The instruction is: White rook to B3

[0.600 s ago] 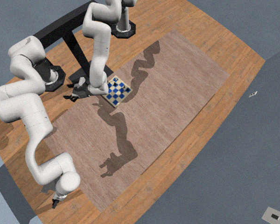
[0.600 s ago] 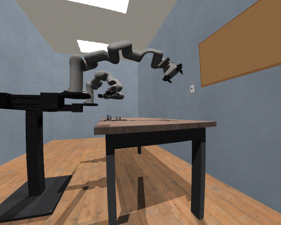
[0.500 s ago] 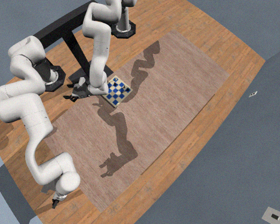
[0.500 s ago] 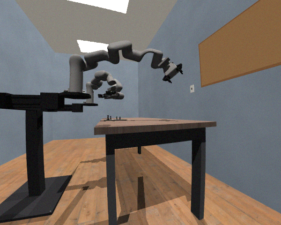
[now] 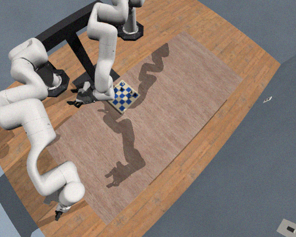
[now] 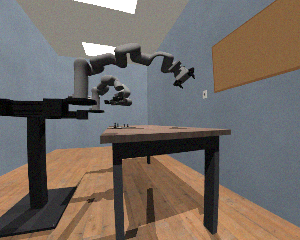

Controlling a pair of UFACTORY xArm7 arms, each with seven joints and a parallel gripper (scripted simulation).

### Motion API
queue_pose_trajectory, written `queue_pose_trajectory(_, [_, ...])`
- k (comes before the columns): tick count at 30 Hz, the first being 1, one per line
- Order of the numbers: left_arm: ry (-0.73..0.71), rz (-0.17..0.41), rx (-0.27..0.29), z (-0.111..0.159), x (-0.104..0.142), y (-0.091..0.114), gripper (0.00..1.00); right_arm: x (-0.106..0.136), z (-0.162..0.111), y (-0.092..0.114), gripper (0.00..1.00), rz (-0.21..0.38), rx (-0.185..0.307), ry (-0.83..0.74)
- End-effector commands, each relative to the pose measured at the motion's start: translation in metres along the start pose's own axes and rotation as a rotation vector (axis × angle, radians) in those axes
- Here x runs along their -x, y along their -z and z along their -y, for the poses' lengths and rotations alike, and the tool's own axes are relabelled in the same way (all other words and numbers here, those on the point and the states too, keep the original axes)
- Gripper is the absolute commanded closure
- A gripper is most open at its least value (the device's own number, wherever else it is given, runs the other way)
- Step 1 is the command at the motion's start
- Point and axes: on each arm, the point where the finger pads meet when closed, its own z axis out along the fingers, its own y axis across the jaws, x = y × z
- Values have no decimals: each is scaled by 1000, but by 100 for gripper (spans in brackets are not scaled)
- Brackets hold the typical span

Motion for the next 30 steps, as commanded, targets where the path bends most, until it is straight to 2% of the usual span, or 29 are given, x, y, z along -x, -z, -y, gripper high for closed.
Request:
queue_pose_trajectory(1, [-5, -2, -1, 2, -3, 0, 0, -1, 3, 3, 0, 3, -4, -4])
queue_pose_trajectory(5, [5, 10, -15, -5, 1, 9, 0, -1, 3, 2, 0, 3, -3, -3])
queue_pose_trajectory(14, [66, 84, -95, -51, 18, 63, 0, -8, 6, -1, 0, 0, 8, 5])
queue_pose_trajectory(16, [66, 84, -95, -51, 18, 63, 0, -8, 6, -1, 0, 0, 8, 5])
queue_pose_trajectory(17, [82, 104, -117, -63, 22, 77, 0, -10, 7, -2, 0, 0, 11, 6])
queue_pose_trajectory(30, [160, 196, -225, -123, 43, 147, 0, -48, 21, -22, 0, -11, 72, 48])
